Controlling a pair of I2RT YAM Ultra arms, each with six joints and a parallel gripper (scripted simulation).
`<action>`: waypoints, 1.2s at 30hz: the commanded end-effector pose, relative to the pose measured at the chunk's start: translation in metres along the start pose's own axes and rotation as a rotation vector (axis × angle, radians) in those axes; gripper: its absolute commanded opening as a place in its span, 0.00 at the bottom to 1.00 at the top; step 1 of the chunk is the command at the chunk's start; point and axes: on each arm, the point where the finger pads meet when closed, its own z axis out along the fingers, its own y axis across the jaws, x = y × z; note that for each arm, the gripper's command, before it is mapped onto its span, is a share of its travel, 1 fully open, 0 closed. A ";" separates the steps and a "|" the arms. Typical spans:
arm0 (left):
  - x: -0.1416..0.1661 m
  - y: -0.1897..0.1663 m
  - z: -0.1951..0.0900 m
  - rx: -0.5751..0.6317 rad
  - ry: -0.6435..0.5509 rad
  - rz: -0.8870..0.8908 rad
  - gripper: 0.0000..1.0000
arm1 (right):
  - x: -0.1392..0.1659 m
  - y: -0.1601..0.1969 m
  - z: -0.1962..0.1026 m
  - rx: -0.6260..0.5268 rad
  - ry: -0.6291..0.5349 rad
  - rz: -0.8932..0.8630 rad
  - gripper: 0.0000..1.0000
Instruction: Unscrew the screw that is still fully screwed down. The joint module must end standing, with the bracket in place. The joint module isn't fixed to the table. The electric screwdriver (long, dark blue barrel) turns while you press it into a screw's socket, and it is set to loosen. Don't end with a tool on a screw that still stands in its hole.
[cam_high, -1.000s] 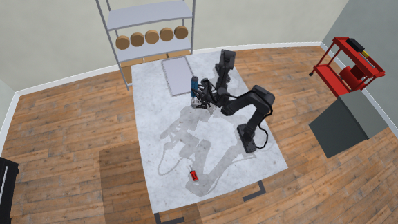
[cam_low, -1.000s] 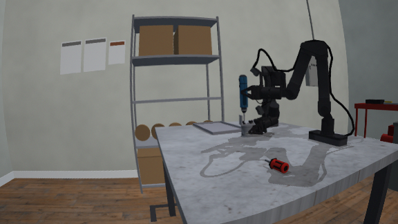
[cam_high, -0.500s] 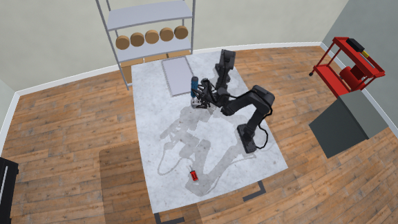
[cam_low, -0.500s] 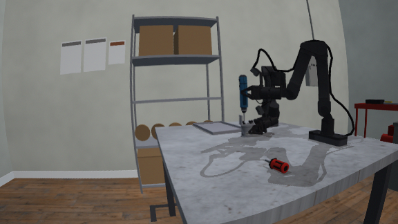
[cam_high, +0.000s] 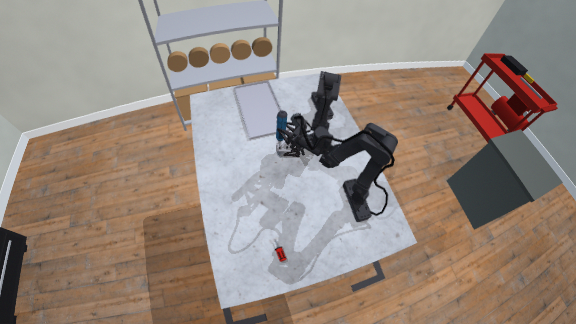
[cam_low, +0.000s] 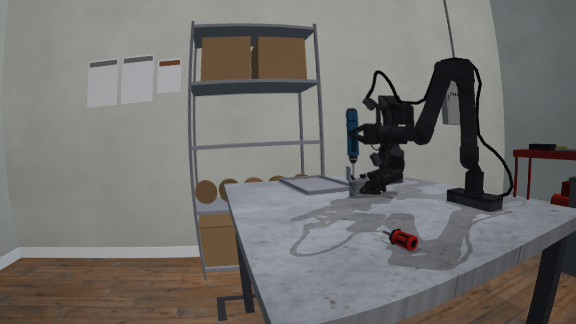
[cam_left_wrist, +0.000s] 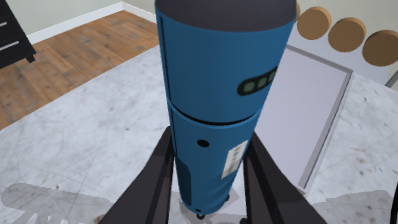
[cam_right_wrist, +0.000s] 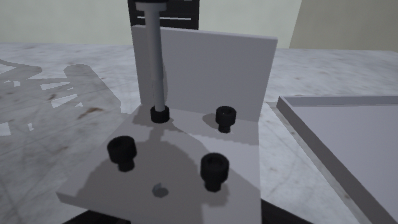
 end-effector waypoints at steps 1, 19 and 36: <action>-0.014 0.001 0.002 0.000 -0.055 -0.002 0.42 | -0.003 0.001 0.000 -0.001 -0.005 0.010 0.59; -0.014 0.001 0.000 0.000 -0.057 -0.002 0.42 | -0.003 0.001 0.000 -0.001 -0.005 0.010 0.59; -0.006 0.001 -0.001 0.000 -0.038 -0.002 0.42 | -0.003 0.001 0.000 -0.001 -0.005 0.010 0.59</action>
